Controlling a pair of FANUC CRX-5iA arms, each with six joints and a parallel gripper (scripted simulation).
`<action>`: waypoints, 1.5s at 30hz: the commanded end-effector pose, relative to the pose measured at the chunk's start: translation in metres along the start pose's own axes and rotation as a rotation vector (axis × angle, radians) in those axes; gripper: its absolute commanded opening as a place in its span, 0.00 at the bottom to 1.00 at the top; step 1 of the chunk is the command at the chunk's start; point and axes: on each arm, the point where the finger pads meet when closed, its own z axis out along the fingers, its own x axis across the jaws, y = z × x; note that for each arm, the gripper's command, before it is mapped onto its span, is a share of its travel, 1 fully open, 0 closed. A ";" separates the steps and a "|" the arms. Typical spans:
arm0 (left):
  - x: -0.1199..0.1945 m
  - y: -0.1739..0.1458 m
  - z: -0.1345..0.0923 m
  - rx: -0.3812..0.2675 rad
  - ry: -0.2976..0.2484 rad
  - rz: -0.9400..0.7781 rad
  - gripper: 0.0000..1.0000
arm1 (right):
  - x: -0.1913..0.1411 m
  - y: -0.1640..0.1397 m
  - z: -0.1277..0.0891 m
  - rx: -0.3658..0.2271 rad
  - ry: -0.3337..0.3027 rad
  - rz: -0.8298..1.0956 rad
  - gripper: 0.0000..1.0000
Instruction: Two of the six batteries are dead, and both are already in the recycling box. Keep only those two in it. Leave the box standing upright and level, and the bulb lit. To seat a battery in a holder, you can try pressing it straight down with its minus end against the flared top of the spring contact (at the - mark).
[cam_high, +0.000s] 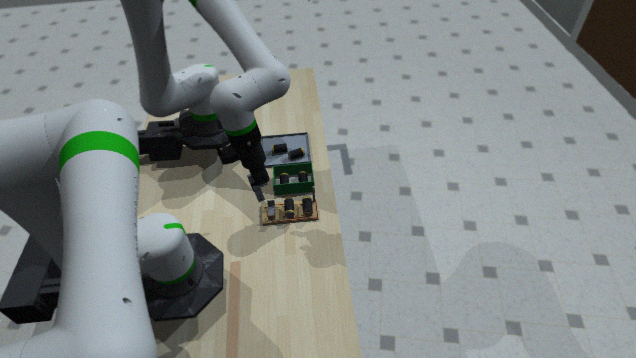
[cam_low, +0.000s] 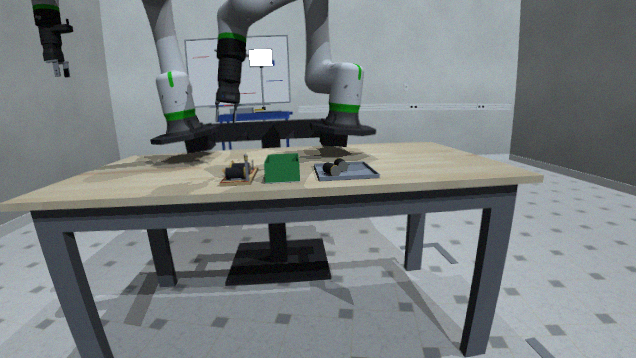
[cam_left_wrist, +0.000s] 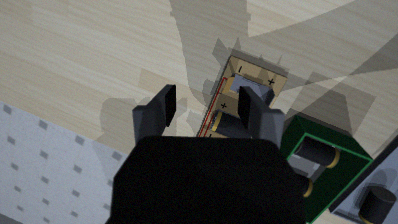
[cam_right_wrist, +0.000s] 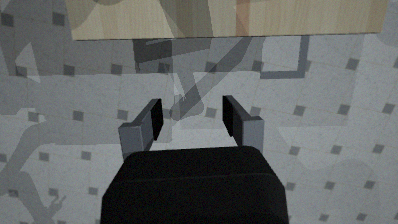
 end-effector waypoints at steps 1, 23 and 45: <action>-0.008 0.011 -0.003 0.002 0.005 -0.183 1.00 | -0.006 0.000 -0.009 -0.014 -0.007 0.019 1.00; 0.001 0.062 0.015 0.015 0.101 -0.794 1.00 | -0.006 0.000 -0.009 -0.014 -0.007 0.019 1.00; 0.014 0.101 0.028 0.002 0.178 -1.242 1.00 | -0.006 0.000 -0.009 -0.014 -0.007 0.019 1.00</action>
